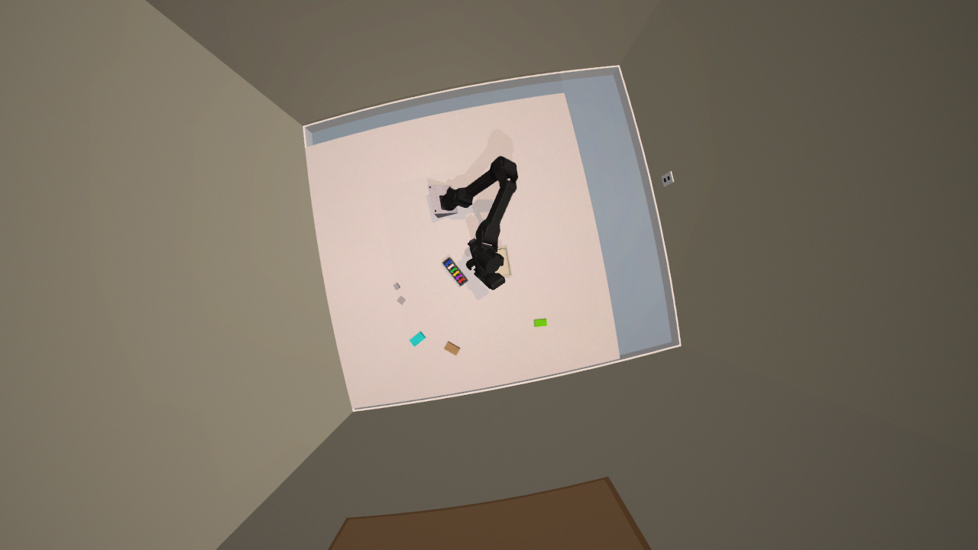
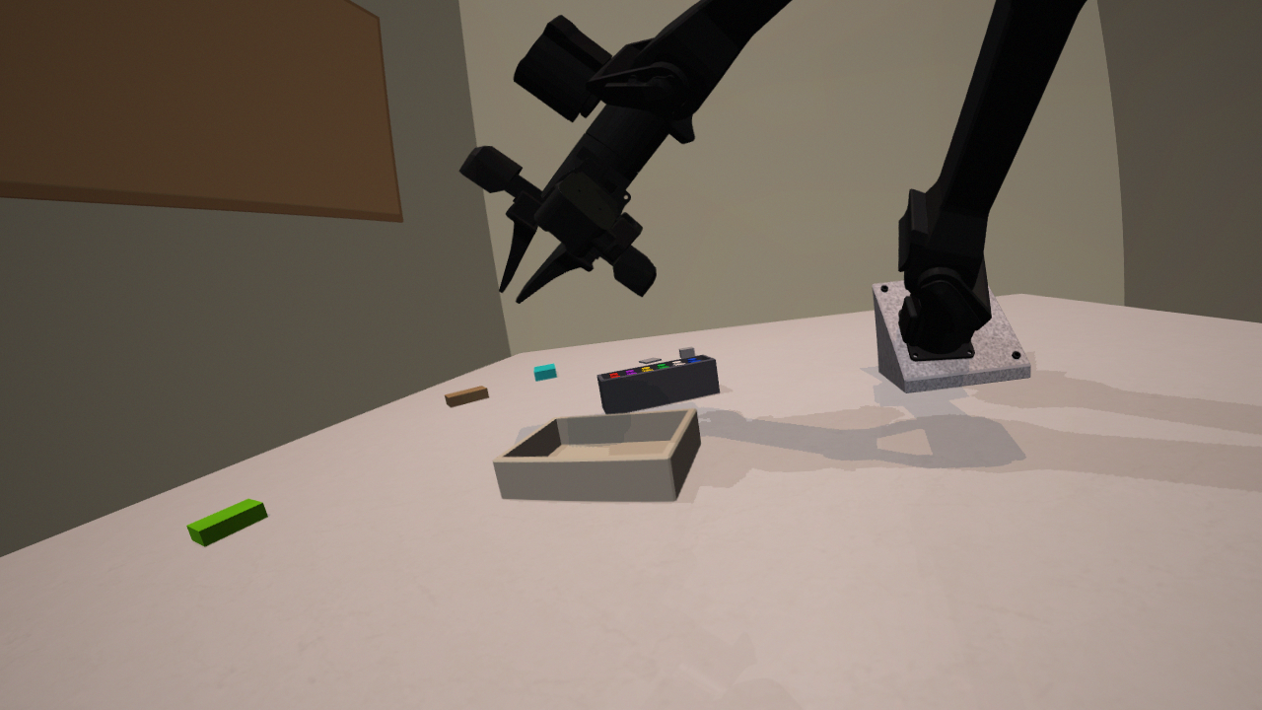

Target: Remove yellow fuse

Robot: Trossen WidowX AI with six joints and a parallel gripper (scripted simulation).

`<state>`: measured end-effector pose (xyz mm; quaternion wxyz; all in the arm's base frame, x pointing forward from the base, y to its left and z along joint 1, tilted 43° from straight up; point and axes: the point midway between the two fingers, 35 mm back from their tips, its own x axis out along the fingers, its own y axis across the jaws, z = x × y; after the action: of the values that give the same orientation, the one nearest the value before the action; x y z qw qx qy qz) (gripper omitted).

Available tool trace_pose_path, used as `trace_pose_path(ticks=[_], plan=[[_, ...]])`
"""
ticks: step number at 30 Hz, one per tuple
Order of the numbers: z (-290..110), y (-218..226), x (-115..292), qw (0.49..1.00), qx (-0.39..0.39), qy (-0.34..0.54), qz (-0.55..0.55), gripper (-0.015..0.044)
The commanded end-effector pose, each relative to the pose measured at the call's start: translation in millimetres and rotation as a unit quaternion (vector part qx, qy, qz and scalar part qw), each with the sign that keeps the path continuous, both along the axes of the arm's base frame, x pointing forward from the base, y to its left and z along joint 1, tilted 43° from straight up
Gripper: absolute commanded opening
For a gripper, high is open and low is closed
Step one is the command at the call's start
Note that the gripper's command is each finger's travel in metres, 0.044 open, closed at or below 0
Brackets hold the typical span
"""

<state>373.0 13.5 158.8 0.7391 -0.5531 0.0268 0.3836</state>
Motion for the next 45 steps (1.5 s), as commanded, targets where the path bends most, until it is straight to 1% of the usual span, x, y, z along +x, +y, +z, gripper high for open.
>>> trace_pose_path(ticks=[1, 6, 12, 17, 29, 45], plan=[[-72, -29, -4, 0.985, -0.065, 0.146, 0.069, 0.007], [-105, -43, -22, 0.96, -0.073, 0.228, 0.146, 0.007], [-129, -56, -50, 0.918, -0.04, 0.302, 0.255, 0.007], [-128, -55, -58, 0.916, -0.038, 0.304, 0.259, 0.007], [-130, -56, -57, 0.916, -0.038, 0.304, 0.259, 0.007], [-141, -46, -58, 0.916, -0.038, 0.304, 0.259, 0.007]])
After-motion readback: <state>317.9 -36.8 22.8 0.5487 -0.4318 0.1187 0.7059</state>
